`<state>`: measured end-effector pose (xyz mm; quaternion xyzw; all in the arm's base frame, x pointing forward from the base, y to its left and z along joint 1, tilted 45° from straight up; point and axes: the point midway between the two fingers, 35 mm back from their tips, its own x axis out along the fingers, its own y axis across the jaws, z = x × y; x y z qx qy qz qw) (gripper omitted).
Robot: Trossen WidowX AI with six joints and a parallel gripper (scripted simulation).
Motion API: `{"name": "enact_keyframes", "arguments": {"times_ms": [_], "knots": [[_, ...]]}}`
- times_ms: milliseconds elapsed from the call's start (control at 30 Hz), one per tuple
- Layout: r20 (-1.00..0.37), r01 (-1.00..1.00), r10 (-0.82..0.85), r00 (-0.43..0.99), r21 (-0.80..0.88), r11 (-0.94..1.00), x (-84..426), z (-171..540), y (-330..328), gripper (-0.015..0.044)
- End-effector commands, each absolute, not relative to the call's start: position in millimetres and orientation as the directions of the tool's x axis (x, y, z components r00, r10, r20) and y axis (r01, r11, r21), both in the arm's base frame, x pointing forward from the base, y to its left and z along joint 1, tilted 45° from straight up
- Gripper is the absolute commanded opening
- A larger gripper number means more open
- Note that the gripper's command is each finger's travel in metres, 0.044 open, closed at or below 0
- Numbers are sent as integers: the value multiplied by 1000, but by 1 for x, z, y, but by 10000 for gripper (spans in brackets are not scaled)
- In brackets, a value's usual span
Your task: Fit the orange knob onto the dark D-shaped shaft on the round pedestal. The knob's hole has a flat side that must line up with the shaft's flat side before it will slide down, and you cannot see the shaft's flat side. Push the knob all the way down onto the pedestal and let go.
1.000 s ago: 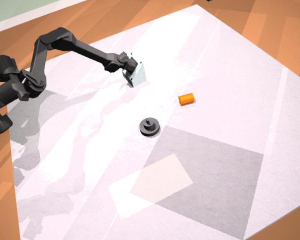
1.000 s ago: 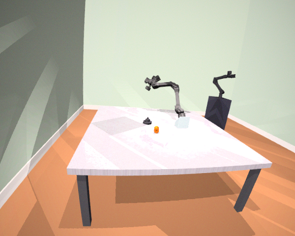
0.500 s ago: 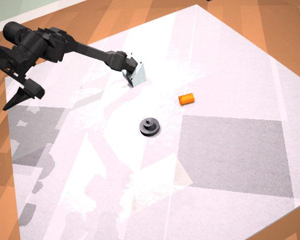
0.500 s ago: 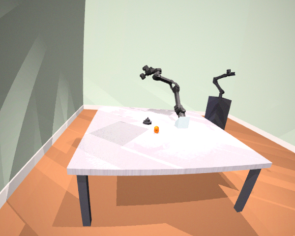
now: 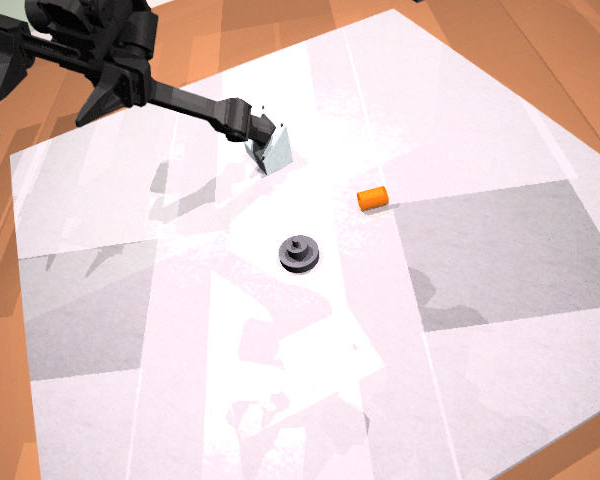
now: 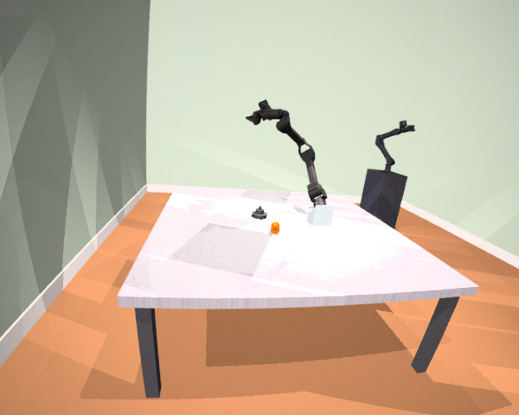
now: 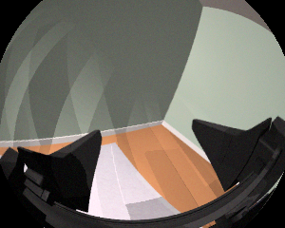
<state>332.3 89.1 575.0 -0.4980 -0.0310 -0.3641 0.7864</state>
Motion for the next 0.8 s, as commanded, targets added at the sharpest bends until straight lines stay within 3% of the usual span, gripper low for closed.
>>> {"name": "enact_keyframes", "arguments": {"times_ms": [0, 200, 433, 600, 767], "knots": [[358, 487, -460, 812, -851, 198, 377, 531, 129, 440], [185, 243, -324, 928, -959, 145, 438, 439, 182, 440], [-164, -150, -229, 959, -986, 78, 476, 286, 221, 440], [-438, -443, -250, 864, -896, 38, 469, 171, 224, 440], [-671, -708, -354, 651, -705, 33, 430, 63, 204, 440]]}}
